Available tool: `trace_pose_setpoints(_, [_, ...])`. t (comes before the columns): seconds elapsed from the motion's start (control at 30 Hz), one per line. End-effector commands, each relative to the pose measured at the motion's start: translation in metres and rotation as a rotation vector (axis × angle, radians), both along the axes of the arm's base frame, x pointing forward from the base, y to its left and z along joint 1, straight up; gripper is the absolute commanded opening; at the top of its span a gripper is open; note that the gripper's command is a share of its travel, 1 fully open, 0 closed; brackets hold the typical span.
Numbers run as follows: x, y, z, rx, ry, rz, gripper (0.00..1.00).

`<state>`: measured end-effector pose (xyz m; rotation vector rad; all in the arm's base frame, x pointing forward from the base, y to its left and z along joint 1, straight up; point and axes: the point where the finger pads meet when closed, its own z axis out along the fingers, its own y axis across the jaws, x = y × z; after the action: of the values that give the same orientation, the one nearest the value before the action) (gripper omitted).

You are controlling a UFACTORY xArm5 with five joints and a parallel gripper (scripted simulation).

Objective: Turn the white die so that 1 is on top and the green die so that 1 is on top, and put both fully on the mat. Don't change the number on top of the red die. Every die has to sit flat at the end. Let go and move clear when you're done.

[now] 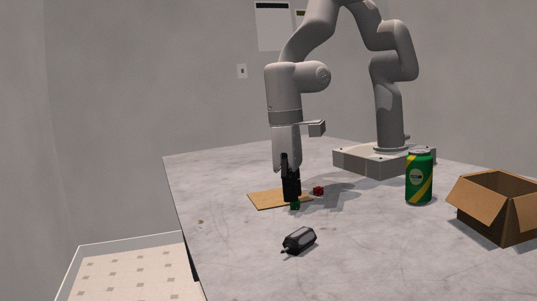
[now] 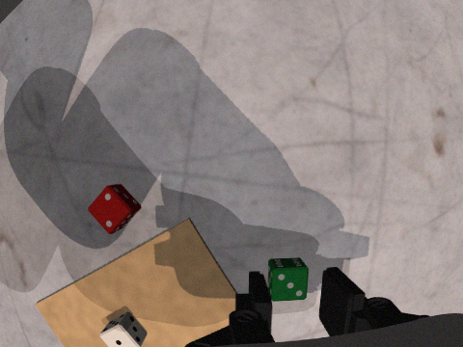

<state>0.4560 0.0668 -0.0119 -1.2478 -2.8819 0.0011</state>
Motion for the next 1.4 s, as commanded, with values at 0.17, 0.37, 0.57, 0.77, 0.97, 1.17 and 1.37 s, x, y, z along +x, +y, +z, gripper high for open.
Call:
trace_pose_setpoints(0.17, [0.001,0.000,0.001,0.001,-0.004,0.000,0.36])
trace_pose_setpoints(0.37, [0.001,0.000,0.001,0.001,-0.004,0.000,0.36])
trace_pose_setpoints(0.57, [0.001,0.000,-0.001,0.001,-0.004,0.000,0.36])
trace_pose_setpoints(0.77, [0.001,0.000,-0.006,0.001,-0.004,0.000,0.36])
trace_pose_setpoints(0.97, [0.001,0.000,-0.014,0.001,-0.004,0.000,0.36])
trace_pose_setpoints(1.17, [0.001,0.000,-0.020,0.001,-0.004,0.000,0.36])
trace_pose_setpoints(1.37, [0.001,0.000,-0.022,0.001,-0.004,0.000,0.36])
